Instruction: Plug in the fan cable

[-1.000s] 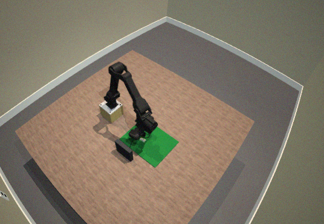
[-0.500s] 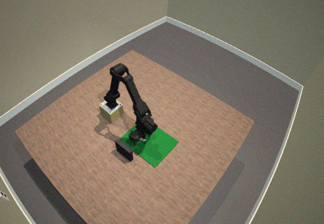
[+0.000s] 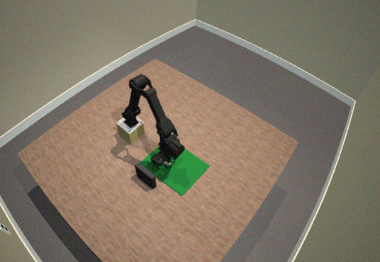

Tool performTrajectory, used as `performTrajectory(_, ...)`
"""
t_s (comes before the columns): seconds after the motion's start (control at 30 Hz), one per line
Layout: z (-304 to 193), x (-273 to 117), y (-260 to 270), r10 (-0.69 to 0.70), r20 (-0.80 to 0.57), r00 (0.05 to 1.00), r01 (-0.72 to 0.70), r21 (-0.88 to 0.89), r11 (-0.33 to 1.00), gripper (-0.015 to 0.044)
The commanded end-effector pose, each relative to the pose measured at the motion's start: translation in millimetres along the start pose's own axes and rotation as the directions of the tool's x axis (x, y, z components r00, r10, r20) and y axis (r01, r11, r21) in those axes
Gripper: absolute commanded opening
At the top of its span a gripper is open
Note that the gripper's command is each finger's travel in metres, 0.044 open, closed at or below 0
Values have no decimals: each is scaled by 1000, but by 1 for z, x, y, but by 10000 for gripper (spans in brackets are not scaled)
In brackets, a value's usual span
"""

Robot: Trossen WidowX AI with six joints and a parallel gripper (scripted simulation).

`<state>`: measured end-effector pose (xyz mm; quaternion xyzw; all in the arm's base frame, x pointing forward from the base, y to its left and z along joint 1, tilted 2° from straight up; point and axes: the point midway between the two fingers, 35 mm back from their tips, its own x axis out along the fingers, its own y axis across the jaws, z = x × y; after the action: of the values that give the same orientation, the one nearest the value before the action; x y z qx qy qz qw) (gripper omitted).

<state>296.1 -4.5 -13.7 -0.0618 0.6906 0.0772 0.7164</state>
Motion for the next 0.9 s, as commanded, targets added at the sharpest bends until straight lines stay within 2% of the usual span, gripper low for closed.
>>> performTrajectory(0.0,3,-1,0,3,5,1000,-3,-4,1000,0)
performTrajectory(0.87,-1,-1,1,3,5,1000,-3,1,1000,0)
